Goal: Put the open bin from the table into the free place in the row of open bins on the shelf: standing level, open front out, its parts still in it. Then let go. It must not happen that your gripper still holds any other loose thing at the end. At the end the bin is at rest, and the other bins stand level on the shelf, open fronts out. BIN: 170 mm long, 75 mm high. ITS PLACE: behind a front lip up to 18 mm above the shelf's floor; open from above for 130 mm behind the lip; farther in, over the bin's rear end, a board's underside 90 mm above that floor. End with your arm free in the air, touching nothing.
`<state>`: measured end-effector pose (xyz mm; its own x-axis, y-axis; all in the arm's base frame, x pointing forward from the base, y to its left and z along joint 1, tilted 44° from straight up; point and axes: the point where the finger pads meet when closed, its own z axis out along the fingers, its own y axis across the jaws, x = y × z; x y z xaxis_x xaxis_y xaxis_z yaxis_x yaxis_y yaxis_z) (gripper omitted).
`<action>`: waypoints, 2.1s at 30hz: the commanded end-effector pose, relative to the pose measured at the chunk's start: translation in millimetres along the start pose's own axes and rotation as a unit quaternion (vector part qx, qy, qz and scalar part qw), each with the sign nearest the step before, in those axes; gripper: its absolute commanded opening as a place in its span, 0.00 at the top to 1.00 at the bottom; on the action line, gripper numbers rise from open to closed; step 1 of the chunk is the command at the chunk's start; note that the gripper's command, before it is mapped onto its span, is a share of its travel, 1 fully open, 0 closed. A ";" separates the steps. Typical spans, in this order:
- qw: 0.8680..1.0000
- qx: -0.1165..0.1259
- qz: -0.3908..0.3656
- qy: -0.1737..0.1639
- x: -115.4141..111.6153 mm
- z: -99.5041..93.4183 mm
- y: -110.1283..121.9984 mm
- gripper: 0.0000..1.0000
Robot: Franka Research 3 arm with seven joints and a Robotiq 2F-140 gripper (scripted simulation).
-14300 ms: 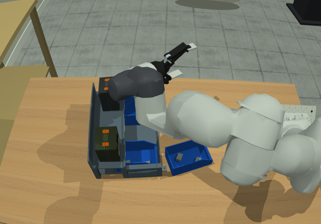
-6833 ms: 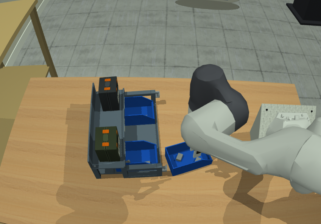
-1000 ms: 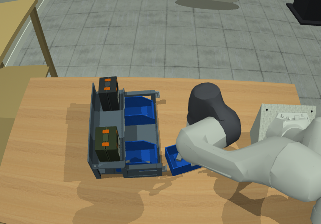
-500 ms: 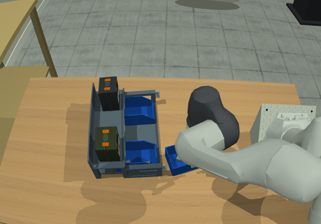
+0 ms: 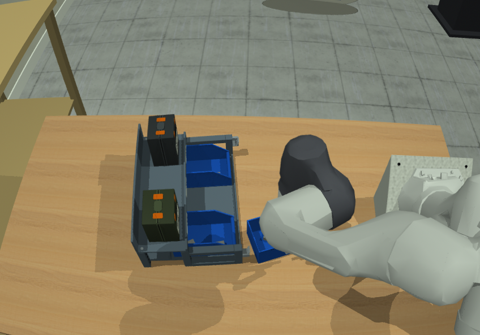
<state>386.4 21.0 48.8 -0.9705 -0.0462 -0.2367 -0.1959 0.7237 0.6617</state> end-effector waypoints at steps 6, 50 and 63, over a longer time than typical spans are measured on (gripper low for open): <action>1.000 0.003 -0.006 -0.001 -0.1 8.9 -1.4 0.85; 1.000 0.003 -0.006 -0.001 -0.1 12.5 -1.4 0.85; 1.000 0.003 -0.006 -0.001 -0.1 12.5 -1.4 1.00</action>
<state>388.7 28.3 40.1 -0.9683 -0.0515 -0.2443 -0.2043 0.7259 0.6568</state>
